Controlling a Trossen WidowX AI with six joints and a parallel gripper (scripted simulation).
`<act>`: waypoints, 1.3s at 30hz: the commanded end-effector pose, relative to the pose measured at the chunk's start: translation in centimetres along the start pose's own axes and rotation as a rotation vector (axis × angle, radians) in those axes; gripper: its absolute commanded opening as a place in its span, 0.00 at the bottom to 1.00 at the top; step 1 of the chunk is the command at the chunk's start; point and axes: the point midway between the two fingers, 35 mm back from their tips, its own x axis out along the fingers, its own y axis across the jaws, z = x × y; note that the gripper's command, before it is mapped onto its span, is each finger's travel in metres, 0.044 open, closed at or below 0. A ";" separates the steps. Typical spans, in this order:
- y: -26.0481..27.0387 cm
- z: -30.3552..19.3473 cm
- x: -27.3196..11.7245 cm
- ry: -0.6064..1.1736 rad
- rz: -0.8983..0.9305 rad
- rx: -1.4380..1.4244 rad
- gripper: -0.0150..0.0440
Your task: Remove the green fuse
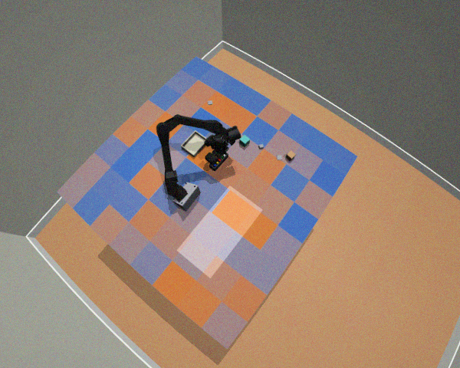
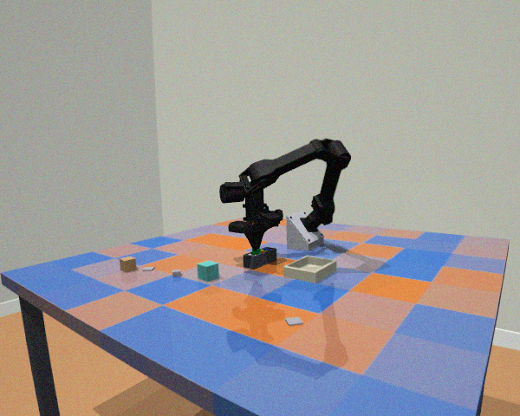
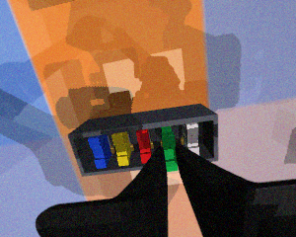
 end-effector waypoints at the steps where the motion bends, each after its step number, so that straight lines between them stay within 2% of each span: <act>1: -0.1 -0.1 -0.4 0.005 -0.004 -0.006 0.25; 39: 0.0 0.0 -2.3 0.003 -0.004 -0.003 0.25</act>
